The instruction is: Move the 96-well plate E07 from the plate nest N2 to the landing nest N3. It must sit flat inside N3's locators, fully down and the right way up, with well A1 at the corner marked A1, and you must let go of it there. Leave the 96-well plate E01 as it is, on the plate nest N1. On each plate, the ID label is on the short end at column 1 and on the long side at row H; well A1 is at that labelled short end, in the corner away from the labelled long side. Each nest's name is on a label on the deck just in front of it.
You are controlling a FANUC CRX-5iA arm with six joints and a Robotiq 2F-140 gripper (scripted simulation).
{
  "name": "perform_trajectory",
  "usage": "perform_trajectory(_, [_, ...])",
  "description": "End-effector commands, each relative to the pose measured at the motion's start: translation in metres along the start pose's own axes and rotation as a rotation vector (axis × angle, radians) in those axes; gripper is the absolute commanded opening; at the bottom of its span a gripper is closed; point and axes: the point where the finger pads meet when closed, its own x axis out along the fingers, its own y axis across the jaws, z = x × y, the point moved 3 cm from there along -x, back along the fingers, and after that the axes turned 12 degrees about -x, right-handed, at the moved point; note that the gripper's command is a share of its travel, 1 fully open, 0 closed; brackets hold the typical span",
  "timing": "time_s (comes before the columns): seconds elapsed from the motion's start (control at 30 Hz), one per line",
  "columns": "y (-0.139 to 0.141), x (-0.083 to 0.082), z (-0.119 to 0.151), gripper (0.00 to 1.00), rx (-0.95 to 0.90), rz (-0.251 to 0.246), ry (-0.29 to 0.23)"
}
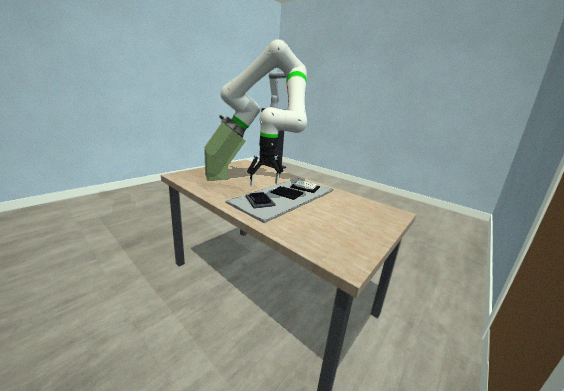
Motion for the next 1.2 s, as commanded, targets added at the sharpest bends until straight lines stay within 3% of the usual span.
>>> perform_trajectory(0.0, [0.0216, 0.0136, 0.0021, 1.0, 0.033, -0.018, 0.04])
perform_trajectory(0.17, [0.0242, 0.0147, 0.0028, 1.0, 0.038, -0.018, 0.045])
perform_trajectory(0.2, [0.0242, 0.0147, 0.0028, 0.0, 0.038, -0.018, 0.045])
perform_trajectory(1.17, [0.0242, 0.0147, 0.0028, 0.0, 0.038, -0.018, 0.045])
